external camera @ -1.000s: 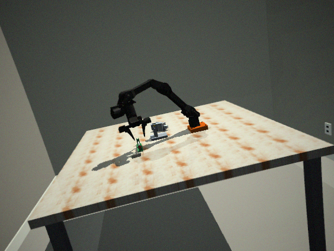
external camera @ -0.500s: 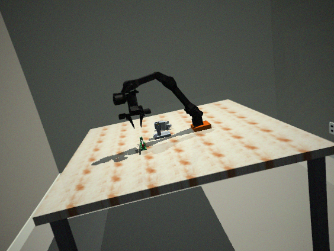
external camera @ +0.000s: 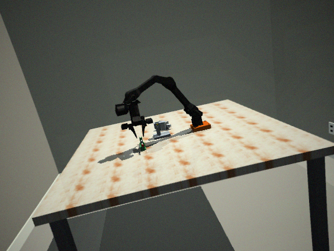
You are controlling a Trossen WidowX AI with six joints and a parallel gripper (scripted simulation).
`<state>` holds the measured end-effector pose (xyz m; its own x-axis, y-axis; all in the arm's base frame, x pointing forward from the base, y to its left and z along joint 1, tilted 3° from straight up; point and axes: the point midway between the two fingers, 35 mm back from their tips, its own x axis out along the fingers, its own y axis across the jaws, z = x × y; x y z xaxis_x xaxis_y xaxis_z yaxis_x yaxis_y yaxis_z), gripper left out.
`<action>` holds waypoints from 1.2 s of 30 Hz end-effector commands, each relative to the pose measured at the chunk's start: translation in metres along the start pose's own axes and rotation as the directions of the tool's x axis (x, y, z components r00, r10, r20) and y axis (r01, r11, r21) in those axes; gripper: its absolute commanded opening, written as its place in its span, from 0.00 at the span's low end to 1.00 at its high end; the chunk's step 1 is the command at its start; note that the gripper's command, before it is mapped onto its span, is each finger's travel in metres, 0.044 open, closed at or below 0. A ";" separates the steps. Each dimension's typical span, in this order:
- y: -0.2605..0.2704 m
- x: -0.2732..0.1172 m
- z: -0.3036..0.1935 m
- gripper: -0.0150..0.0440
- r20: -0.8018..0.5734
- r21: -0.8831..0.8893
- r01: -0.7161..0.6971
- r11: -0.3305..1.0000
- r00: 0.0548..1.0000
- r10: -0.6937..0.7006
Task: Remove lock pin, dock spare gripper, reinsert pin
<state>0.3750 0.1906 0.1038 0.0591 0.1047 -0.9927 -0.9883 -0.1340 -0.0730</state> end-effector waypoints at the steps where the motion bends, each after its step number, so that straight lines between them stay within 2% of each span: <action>1: 0.001 0.010 -0.002 0.56 -0.008 -0.002 -0.007 1.000 1.000 0.007; 28: 0.003 0.053 -0.008 0.56 -0.008 -0.002 -0.007 1.000 1.000 0.007; 36: 0.003 0.054 -0.008 0.56 -0.008 -0.002 -0.007 1.000 1.000 0.007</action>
<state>0.3772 0.1894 0.0514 0.0551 0.1024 -0.9932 -0.9886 -0.1342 -0.0687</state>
